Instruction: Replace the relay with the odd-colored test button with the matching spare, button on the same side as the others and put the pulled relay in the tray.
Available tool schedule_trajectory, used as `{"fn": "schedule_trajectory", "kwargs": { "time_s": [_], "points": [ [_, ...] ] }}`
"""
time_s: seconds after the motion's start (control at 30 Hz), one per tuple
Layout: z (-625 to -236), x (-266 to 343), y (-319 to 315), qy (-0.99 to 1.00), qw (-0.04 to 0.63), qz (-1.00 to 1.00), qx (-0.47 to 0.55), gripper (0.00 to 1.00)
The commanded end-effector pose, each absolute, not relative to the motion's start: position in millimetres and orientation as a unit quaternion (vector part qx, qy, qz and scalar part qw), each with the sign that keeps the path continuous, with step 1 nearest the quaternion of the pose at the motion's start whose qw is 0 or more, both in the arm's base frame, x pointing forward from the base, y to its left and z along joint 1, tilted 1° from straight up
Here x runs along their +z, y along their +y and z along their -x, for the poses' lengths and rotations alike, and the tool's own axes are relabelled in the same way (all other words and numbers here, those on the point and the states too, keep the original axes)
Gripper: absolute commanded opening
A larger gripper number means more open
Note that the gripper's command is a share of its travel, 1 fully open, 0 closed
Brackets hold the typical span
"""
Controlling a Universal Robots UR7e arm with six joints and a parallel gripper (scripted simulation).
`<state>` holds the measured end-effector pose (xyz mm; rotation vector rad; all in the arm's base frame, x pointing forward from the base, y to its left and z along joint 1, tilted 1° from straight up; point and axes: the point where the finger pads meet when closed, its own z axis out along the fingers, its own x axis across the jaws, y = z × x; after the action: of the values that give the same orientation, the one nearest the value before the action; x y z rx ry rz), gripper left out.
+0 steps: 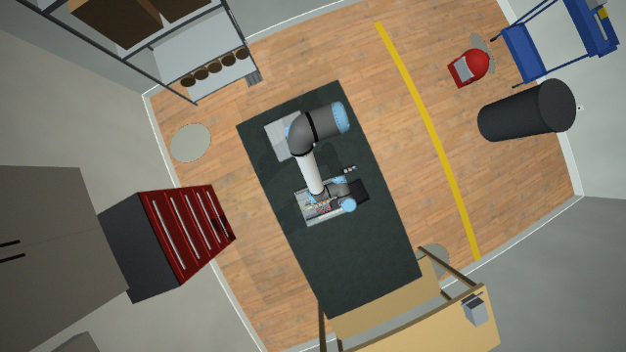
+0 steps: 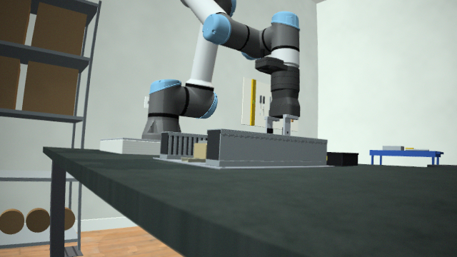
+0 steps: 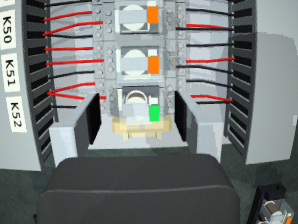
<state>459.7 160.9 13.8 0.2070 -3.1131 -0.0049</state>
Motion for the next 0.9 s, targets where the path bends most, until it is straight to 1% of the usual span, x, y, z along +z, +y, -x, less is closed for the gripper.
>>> {"fn": "schedule_trajectory", "kwargs": {
  "time_s": [0.0,0.87],
  "points": [
    [-460,13,161,-0.998,0.010,-0.066,-0.002,1.00],
    [-457,-3,161,-0.998,0.011,-0.066,-0.002,1.00]
  ]
}}
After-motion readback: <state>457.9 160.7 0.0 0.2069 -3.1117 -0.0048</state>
